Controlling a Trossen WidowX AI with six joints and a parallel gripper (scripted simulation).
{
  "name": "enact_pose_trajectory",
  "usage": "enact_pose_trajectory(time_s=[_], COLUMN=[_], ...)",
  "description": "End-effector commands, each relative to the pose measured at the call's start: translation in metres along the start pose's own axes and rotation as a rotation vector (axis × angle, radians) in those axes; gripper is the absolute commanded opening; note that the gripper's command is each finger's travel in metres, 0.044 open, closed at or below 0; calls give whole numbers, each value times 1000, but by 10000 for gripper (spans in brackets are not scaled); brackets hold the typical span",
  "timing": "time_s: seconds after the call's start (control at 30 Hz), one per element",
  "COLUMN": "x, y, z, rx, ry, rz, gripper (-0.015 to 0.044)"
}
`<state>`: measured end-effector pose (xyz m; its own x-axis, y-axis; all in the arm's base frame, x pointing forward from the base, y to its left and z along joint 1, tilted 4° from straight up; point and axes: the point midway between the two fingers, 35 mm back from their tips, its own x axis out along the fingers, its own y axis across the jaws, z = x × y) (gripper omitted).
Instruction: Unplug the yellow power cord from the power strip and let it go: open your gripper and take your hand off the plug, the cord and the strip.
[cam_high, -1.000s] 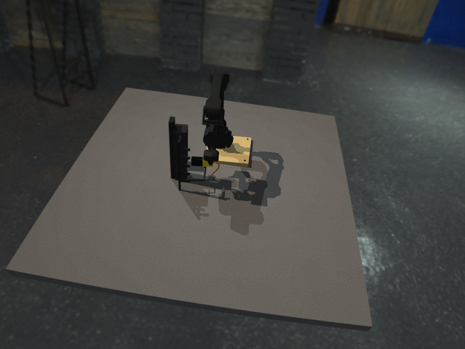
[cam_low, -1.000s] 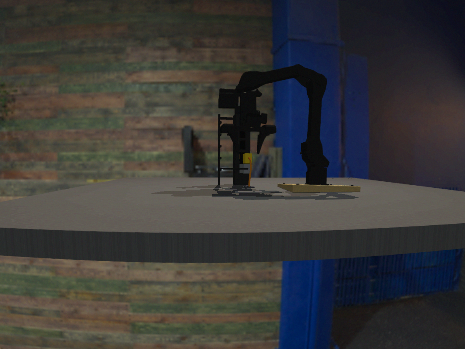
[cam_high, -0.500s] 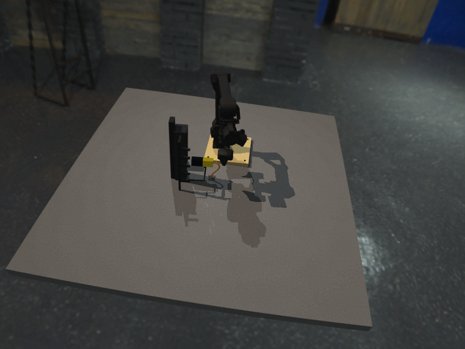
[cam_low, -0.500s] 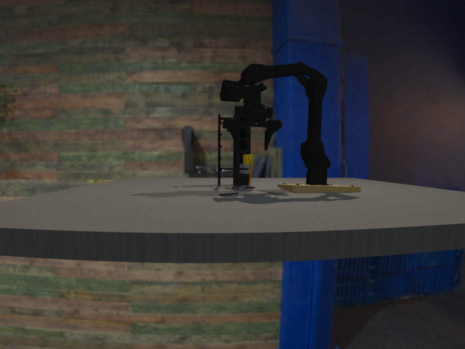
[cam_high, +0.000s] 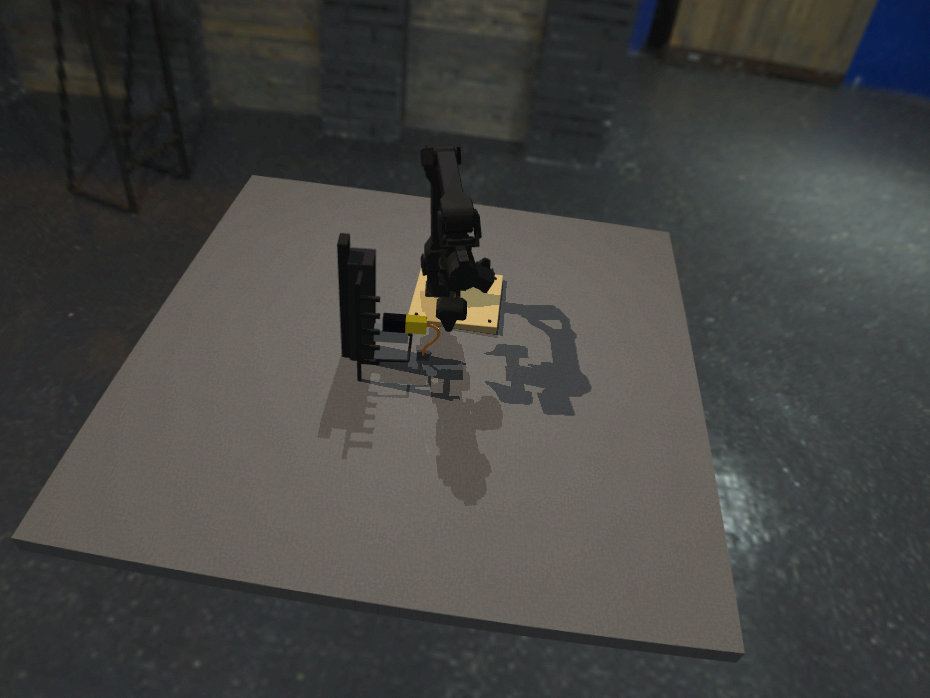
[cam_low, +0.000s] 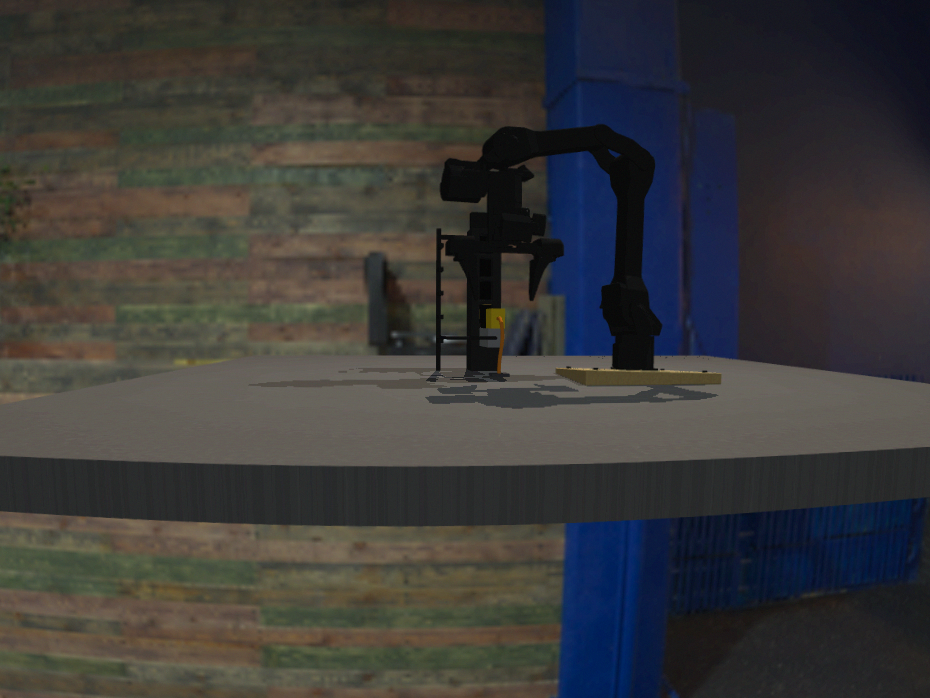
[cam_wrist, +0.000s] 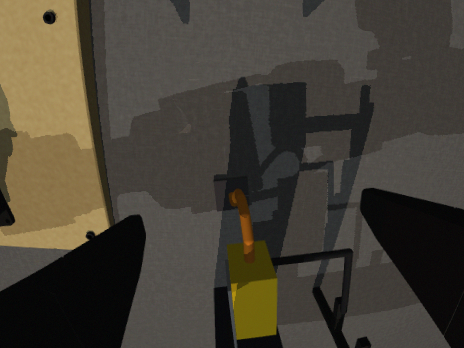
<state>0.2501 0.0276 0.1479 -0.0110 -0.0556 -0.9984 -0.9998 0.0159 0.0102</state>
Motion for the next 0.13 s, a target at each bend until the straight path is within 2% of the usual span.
enact_pose_trajectory(time_s=[0.0, 0.1], x=[-1, -1], y=[0, 0], z=[1, 1], rx=[5, 5], ry=[-3, -3], rz=[0, 0], gripper=[440, 440])
